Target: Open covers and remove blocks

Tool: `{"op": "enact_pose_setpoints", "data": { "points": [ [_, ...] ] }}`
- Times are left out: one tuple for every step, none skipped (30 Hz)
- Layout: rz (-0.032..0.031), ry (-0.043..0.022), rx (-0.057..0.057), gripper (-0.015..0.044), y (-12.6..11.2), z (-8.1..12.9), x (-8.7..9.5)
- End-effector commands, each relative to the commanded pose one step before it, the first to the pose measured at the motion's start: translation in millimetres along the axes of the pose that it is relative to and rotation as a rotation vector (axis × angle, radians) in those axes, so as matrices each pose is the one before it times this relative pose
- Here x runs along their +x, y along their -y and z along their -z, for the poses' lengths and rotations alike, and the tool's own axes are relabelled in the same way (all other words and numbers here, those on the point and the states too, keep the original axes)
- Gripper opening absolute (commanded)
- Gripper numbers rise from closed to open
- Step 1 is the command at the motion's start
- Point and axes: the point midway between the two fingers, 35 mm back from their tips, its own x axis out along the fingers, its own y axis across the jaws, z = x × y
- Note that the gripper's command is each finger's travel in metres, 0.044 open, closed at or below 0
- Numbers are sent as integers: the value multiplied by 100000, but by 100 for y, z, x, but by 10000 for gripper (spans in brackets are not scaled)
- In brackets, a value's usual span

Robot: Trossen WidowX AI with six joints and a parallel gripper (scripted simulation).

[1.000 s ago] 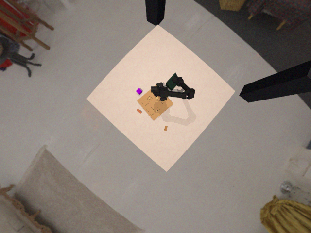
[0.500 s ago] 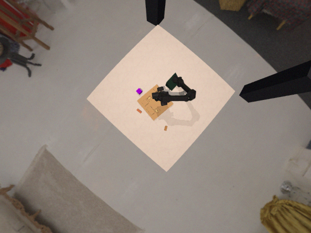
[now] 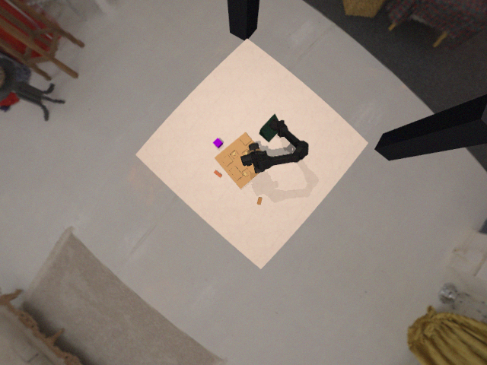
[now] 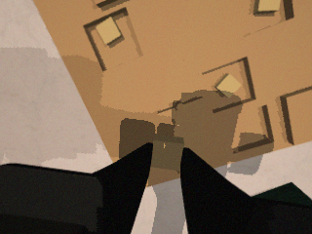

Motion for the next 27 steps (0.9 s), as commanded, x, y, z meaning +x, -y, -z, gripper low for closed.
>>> {"op": "enact_pose_setpoints", "data": {
  "points": [
    [-481, 201, 33, 80, -1682, 342, -111],
    [-35, 17, -15, 80, -339, 87, -9],
    [-40, 12, -16, 80, -339, 92, -9],
    [-45, 7, -18, 80, -339, 97, -8],
    [-50, 2, -19, 80, -339, 102, -7],
    [-55, -4, -20, 80, -339, 107, -6],
    [-59, -9, -21, 80, -339, 111, -5],
    [-64, -14, -23, 80, -339, 116, -5],
    [-69, -20, -24, 80, -338, 121, -4],
    [-73, -25, -25, 80, -338, 126, -3],
    [-77, -31, -26, 80, -338, 131, -2],
    [-82, -37, -27, 80, -337, 136, -2],
    [-86, -42, -28, 80, -336, 141, -1],
    [-90, -48, -29, 80, -336, 146, 0],
    [-94, -54, -30, 80, -335, 151, 0],
    [-98, -60, -31, 80, -334, 155, 1],
    [-102, -66, -32, 80, -333, 160, 2],
    [-105, -72, -33, 80, -332, 165, 2],
    [-109, -78, -33, 80, -331, 170, 3],
    [-112, -84, -34, 80, -330, 175, 4],
    [-116, -91, -35, 80, -329, 180, 4],
    [-119, -97, -35, 80, -327, 184, 5],
    [-122, -103, -36, 80, -326, 189, 5],
    [-125, -110, -37, 80, -325, 194, 6],
    [-128, -116, -37, 80, -323, 199, 7],
    [-131, -123, -38, 80, -322, 203, 7],
    [-134, -129, -38, 80, -320, 208, 8]
  ]
}}
